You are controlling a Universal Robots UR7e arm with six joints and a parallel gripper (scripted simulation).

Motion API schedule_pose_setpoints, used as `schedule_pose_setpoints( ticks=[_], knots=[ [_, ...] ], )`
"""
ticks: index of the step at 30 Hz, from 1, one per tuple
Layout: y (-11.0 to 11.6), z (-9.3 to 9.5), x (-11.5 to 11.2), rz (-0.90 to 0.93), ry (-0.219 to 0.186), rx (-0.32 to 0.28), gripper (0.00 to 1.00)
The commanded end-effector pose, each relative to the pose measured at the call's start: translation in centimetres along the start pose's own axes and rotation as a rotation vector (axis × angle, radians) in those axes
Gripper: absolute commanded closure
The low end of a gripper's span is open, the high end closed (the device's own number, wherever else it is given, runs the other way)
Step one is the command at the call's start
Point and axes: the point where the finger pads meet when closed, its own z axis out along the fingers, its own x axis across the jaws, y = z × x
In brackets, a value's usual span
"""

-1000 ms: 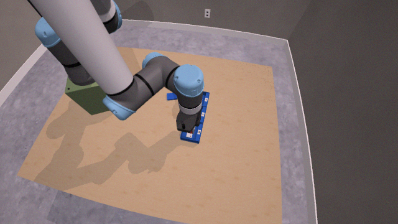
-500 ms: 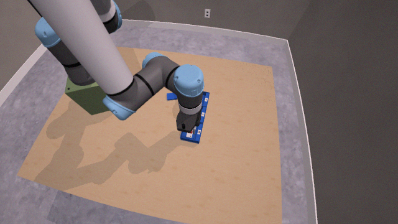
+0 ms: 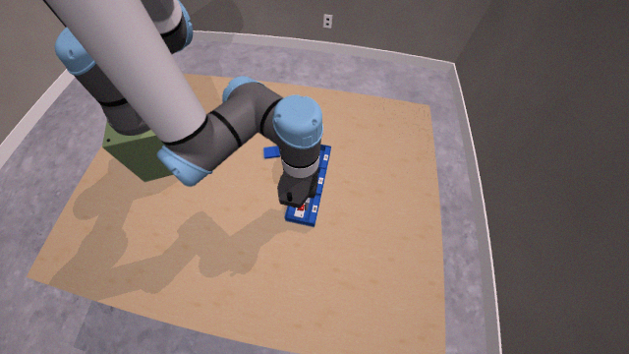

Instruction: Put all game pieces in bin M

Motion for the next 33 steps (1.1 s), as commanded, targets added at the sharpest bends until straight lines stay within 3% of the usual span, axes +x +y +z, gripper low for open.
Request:
schedule_pose_setpoints(
  ticks=[1,14,22,23,33],
  knots=[
    [0.0,-0.7,0.0,0.0,-0.001,0.001,0.36],
    [0.0,-3.1,0.0,0.0,-0.001,0.001,0.36],
    [0.0,-3.1,0.0,0.0,-0.001,0.001,0.36],
    [0.0,-3.5,0.0,0.0,-0.001,0.001,0.0],
    [0.0,-6.7,0.0,0.0,-0.001,0.001,0.0]
  ],
)
